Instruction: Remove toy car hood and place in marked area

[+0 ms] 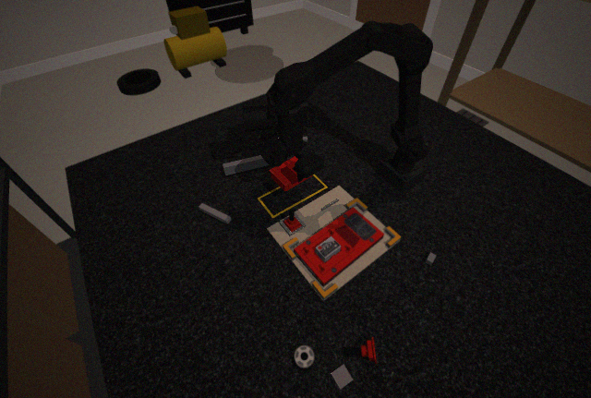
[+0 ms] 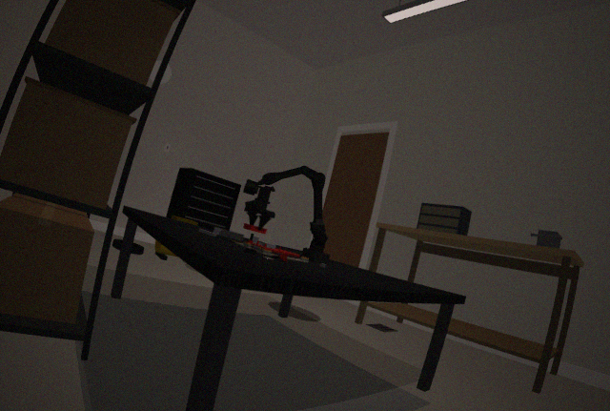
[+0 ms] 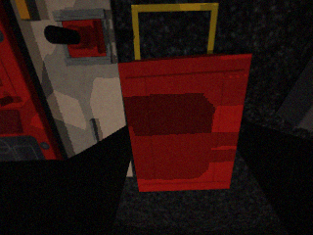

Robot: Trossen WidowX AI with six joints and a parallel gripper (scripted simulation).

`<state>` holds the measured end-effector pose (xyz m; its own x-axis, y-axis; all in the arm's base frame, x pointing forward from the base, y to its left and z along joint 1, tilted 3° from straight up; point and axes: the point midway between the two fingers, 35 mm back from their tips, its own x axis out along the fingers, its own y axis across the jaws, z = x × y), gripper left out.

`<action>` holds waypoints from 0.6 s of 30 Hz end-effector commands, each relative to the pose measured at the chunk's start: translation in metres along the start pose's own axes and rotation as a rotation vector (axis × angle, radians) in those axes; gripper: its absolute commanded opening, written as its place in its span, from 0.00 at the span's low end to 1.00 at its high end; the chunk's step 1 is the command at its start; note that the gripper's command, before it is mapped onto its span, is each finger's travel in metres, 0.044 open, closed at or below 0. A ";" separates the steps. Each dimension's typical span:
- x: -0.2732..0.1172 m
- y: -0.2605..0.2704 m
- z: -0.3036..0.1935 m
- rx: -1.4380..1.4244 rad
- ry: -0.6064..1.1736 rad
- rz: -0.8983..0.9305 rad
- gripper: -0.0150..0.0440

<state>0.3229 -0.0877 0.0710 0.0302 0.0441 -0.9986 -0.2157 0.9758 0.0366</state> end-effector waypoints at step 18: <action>0.014 -0.001 0.000 -0.001 0.004 -0.001 0.25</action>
<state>0.3234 -0.0873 0.0604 0.0302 0.0441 -0.9986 -0.2170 0.9755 0.0365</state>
